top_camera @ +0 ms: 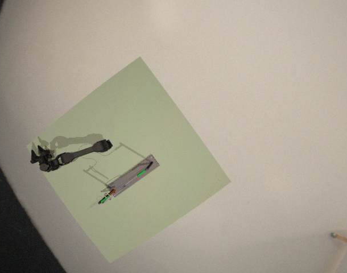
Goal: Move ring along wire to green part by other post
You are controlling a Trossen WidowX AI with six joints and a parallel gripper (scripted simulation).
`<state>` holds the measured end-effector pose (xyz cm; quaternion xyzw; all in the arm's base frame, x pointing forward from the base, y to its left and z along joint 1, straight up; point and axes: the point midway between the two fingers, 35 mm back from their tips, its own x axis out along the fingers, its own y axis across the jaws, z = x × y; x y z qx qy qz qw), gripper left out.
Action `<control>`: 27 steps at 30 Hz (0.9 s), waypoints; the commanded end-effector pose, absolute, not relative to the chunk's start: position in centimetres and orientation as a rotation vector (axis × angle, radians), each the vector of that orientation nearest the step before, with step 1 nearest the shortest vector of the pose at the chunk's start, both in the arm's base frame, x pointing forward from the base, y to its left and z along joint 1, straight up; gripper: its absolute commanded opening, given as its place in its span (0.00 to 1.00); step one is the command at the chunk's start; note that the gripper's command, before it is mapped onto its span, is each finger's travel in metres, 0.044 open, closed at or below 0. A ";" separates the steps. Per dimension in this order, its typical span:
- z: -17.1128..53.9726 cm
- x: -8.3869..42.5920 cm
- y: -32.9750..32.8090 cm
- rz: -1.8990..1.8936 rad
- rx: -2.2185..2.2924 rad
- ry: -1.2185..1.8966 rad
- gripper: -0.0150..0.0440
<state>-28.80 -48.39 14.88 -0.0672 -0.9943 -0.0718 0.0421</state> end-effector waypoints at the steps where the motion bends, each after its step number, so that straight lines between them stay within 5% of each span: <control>1: 15.0 -28.7 -48.5 -0.235 -0.195 -3.039 0.89; 9: 18.6 -23.3 -52.2 -0.845 0.245 -2.728 0.53; 27: 20.7 -4.0 -53.8 -1.455 0.733 -1.328 0.53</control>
